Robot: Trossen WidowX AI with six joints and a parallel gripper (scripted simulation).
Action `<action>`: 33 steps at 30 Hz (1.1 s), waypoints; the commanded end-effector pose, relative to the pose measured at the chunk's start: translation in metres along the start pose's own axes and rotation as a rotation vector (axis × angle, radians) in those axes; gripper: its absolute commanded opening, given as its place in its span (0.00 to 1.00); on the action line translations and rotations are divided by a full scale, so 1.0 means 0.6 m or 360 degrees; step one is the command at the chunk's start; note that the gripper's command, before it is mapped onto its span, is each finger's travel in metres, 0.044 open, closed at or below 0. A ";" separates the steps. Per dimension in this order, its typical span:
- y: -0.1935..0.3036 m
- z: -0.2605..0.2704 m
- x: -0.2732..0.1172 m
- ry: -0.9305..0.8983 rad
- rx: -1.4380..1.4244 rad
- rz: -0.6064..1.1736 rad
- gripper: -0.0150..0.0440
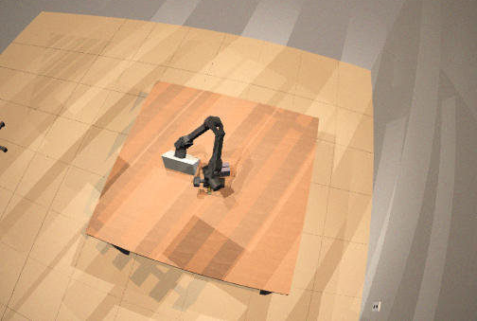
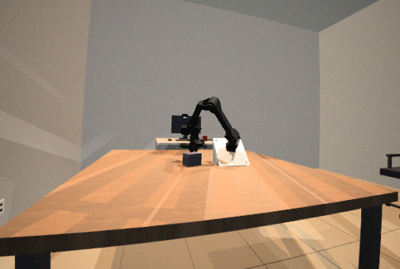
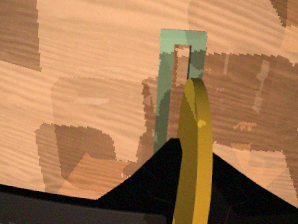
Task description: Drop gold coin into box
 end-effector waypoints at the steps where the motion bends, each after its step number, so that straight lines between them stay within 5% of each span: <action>1: 0.002 -0.008 -0.014 0.0026 -0.0016 0.0015 0.25; 33: -0.003 -0.002 -0.141 -0.0047 0.0001 -0.0018 0.25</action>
Point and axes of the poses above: the point midway between the two fingers, 35 mm back from their tips, its own x axis out along the fingers, its own z axis across the jaws, y = z × x, the point moved 5 cm from there along -x, back along the fingers, and after that the axes turned 14 degrees about x, right-handed, at the moved point
